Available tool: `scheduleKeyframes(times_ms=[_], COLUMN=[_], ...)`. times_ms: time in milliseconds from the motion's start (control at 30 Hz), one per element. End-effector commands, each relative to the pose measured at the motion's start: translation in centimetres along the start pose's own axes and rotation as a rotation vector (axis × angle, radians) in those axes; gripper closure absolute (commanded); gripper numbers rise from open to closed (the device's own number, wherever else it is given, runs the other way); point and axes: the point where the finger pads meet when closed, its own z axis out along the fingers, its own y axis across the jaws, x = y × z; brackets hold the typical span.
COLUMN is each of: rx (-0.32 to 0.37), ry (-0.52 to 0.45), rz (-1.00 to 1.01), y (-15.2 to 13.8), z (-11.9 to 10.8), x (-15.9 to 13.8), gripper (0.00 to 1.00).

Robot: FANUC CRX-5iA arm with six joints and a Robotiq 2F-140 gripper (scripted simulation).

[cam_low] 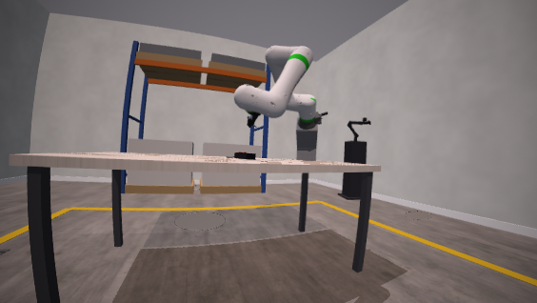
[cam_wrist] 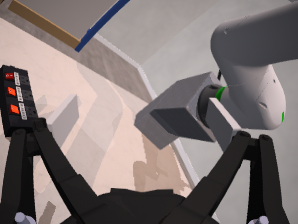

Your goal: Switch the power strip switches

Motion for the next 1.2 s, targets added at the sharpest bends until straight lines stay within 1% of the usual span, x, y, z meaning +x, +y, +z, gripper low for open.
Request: scheduleKeyframes(times_ms=[0, 567, 667, 733, 767, 867, 900, 933, 967, 1000, 1033, 1100, 1133, 1167], rx=[0.000, 0.000, -0.004, -0.010, -0.014, -0.020, -0.020, -0.018, -0.018, -0.013, -0.013, -0.013, -0.004, 0.005], ry=[0.000, -0.001, -0.035, -0.105, -0.156, -0.371, -0.372, -0.448, -0.460, -0.530, -0.552, -0.552, -0.648, -0.718], rz=[0.000, 0.000, 0.012, 0.036, 0.056, 0.156, 0.157, 0.200, 0.206, 0.252, 0.263, 0.263, 0.327, 0.383], y=[0.0, 0.0, -0.4, -1.2, -1.8, -4.3, -4.3, -5.3, -5.3, -6.5, -6.5, -6.5, -7.7, -9.1], z=[0.0, 0.0, 0.8, 2.3, 3.3, 6.9, 6.9, 8.1, 8.1, 9.1, 9.1, 9.1, 9.9, 10.5], x=[0.0, 0.0, -0.1, -0.5, -0.7, -1.8, -1.8, -2.2, -2.2, -2.5, -2.5, -2.5, -2.6, -2.6], gripper=[0.00, 0.00, 0.00, 0.00, 0.00, 0.00, 0.00, 0.00, 0.00, 0.00, 0.00, 0.00, 0.00, 0.00])
